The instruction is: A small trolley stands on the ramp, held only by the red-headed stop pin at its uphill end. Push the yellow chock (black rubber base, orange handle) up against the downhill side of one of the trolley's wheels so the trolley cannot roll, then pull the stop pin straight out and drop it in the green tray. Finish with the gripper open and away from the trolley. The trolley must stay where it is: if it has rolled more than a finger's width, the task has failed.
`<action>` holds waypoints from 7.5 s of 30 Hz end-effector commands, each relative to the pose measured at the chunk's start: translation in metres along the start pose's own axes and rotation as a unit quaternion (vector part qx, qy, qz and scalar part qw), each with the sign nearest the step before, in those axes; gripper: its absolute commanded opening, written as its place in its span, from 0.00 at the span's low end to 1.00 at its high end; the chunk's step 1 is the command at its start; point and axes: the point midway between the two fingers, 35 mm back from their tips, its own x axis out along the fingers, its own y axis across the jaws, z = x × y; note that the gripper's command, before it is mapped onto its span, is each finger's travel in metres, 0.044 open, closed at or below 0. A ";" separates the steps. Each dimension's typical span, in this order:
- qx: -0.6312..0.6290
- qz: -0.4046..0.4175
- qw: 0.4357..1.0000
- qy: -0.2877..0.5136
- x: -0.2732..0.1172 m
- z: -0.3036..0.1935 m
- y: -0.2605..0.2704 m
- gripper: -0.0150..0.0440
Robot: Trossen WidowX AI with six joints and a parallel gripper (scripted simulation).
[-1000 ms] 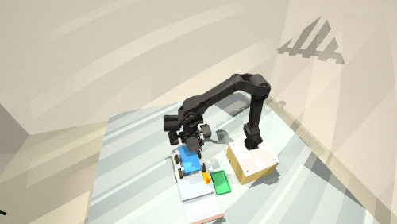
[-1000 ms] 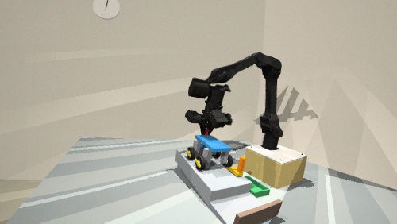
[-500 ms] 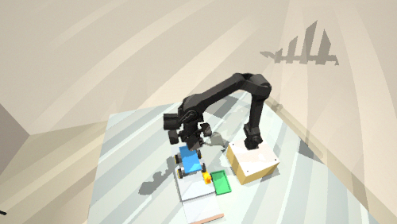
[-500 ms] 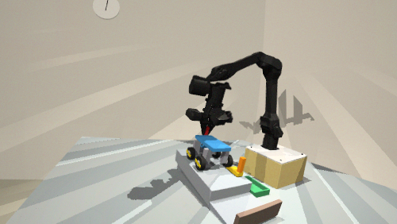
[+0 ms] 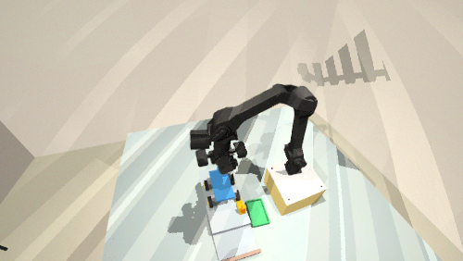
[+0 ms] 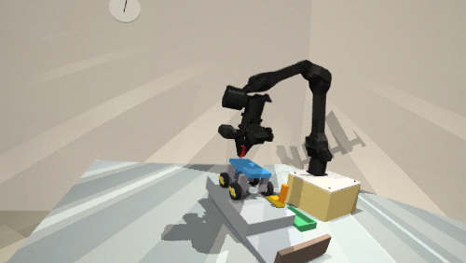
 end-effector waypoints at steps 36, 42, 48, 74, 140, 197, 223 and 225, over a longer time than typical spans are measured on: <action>0.001 -0.001 1.000 0.004 0.002 -0.033 0.038 0.25; 0.001 0.000 1.000 0.005 0.003 -0.033 0.060 0.25; 0.000 0.001 1.000 0.005 0.002 -0.033 0.082 0.25; 0.001 0.001 1.000 0.001 -0.003 0.040 0.081 0.25; -0.282 -0.024 0.957 -0.061 -0.025 0.184 0.085 0.25; -0.659 -0.147 0.721 -0.157 0.010 0.192 0.107 0.25; -0.655 -0.166 0.717 -0.171 0.048 0.227 0.105 0.52; -0.655 -0.166 0.717 -0.171 0.049 0.226 0.105 0.58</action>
